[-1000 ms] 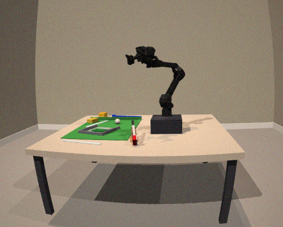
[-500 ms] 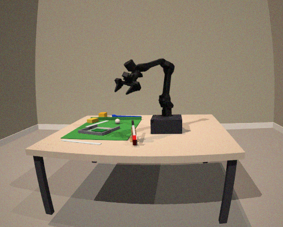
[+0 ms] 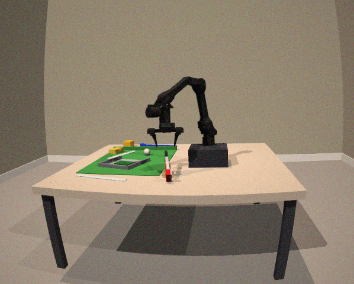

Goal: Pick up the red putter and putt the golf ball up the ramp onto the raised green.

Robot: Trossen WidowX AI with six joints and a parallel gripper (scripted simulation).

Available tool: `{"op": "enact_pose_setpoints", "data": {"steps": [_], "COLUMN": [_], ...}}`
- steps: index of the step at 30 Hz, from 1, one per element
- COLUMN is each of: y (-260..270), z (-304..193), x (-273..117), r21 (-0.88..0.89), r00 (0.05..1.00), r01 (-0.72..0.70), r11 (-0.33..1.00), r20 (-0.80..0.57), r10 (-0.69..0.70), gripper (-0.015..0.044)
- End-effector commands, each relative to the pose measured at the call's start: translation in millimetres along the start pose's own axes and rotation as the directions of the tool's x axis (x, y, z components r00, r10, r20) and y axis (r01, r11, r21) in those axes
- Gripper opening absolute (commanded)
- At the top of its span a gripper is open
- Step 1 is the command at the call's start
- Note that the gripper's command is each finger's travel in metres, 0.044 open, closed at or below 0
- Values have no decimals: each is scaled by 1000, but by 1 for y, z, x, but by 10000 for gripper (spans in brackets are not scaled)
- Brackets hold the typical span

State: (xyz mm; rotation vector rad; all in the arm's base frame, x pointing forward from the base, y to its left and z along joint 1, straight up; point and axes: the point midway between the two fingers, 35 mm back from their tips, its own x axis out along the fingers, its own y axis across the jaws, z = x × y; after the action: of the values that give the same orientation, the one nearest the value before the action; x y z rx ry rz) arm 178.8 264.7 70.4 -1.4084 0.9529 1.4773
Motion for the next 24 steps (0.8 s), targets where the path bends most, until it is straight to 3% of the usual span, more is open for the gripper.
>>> {"op": "enact_pose_setpoints", "data": {"steps": [1,24], "y": [0,1], "z": [-2,-9], "x": [-1,49], "r21": [-26,-26], "r00": [1000,1000], "r01": [-8,-8], "r11": [1000,1000], "r20": [-16,-16], "r10": [7,8], "gripper": [440,440]}}
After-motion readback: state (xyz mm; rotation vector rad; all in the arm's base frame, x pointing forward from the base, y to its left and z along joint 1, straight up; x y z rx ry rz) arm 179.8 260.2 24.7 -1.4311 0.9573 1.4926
